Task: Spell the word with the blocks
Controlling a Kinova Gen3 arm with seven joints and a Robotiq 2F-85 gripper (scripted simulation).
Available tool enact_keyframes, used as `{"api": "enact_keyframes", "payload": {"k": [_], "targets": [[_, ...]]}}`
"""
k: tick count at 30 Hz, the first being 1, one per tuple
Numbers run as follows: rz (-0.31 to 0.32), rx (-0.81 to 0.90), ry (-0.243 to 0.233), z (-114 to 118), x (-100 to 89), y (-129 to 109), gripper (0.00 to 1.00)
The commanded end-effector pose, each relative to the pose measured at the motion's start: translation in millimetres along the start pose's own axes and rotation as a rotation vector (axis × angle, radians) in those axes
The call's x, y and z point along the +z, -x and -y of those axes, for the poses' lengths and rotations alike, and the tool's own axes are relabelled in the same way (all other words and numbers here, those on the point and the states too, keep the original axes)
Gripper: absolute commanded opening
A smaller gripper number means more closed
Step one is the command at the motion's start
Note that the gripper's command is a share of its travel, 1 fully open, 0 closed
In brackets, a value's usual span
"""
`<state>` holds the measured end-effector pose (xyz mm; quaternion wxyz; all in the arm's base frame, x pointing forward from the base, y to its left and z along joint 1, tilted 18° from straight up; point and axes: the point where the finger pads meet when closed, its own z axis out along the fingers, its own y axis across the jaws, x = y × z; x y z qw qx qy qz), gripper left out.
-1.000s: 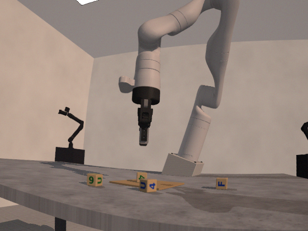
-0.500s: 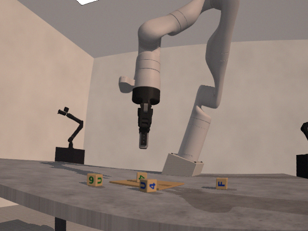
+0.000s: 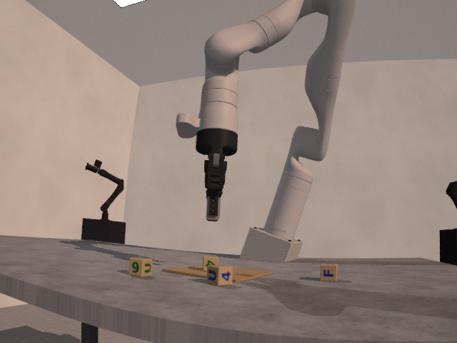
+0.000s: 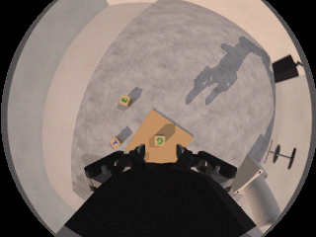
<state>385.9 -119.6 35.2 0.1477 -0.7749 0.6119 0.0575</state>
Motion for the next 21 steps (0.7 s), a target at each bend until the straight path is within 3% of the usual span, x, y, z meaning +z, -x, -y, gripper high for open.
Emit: {"api": "enact_keyframes", "payload": {"k": [1, 21], "targets": [[-0.001, 0.0, -0.001, 0.3, -0.7, -0.4, 0.62], [0.0, 0.011, 0.0, 0.5, 4.1, -0.4, 0.62]]}}
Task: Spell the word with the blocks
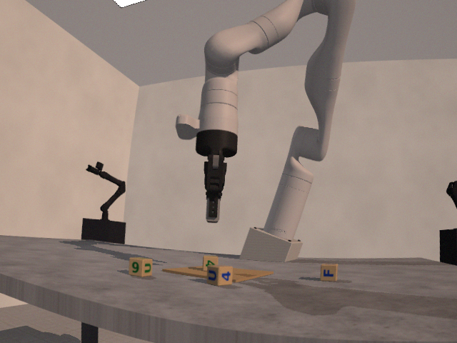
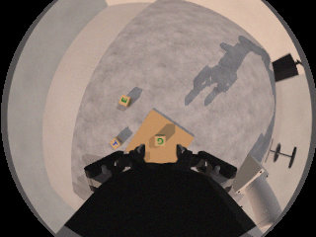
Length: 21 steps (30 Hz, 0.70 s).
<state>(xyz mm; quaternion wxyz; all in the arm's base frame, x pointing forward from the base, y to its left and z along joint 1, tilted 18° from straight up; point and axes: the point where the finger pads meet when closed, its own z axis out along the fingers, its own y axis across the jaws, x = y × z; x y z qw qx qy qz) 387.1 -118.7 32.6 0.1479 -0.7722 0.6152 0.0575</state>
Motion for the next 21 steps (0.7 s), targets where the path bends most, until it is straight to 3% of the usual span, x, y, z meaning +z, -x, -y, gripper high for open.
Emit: {"api": "enact_keyframes", "payload": {"k": [1, 21], "targets": [[0.0, 0.002, 0.001, 0, 2.1, 0, 0.62], [0.0, 0.002, 0.001, 0, 27.2, 0, 0.62]]}}
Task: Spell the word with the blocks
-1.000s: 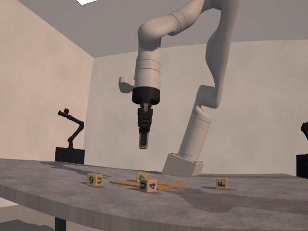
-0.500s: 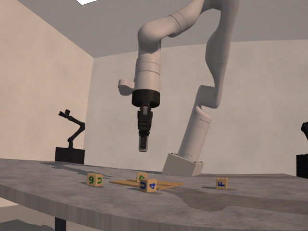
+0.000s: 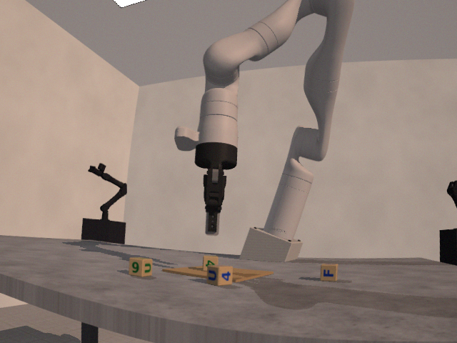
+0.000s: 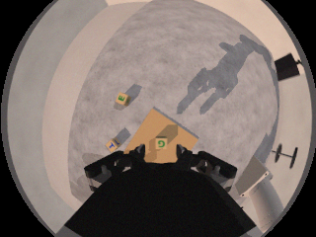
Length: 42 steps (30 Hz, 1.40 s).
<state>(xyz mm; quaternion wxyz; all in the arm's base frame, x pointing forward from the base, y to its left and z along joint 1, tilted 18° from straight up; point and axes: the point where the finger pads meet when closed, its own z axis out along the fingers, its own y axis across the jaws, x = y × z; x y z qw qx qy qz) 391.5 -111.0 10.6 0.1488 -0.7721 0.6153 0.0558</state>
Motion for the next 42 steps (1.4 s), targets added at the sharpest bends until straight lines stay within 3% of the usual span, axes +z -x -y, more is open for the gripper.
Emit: {"api": "enact_keyframes", "payload": {"k": [1, 19, 42], "targets": [[0.002, 0.003, 0.005, -2, 5.2, 0, 0.62], [0.002, 0.003, 0.005, -1, 22.3, 0, 0.62], [0.002, 0.003, 0.005, -1, 24.1, 0, 0.62]]}}
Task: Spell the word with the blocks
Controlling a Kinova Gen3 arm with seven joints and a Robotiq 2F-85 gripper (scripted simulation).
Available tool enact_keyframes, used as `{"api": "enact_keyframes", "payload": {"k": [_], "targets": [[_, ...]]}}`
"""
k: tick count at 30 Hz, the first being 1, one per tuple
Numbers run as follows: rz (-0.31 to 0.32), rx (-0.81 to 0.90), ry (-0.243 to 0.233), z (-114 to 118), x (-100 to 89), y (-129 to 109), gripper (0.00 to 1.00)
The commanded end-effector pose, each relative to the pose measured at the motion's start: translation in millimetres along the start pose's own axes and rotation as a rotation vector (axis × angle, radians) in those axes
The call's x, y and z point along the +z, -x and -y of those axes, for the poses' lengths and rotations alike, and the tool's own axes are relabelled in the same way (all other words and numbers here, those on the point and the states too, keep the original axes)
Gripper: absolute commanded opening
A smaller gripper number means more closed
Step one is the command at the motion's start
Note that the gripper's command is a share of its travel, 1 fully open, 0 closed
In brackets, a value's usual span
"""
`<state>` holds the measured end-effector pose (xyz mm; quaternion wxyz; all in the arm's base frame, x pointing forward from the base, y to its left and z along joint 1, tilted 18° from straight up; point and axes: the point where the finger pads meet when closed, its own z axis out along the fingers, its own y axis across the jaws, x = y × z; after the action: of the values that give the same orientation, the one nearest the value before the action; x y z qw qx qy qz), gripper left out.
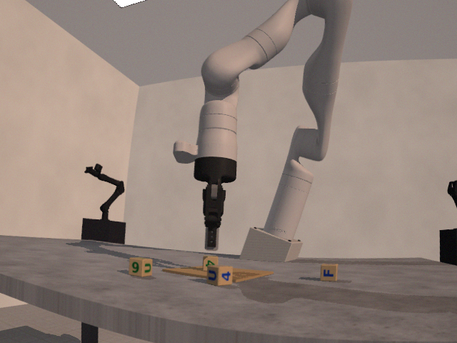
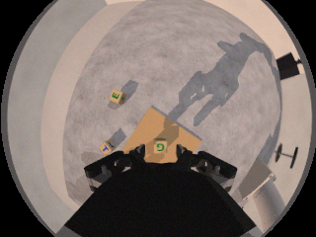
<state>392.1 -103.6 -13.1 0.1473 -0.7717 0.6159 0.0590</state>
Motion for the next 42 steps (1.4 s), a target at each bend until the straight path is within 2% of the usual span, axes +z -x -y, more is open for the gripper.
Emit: {"api": "enact_keyframes", "payload": {"k": [1, 23, 42], "targets": [[-0.001, 0.0, -0.001, 0, -0.7, 0, 0.62], [-0.001, 0.0, -0.001, 1, 0.5, -1, 0.62], [-0.001, 0.0, -0.001, 1, 28.0, -1, 0.62]]}}
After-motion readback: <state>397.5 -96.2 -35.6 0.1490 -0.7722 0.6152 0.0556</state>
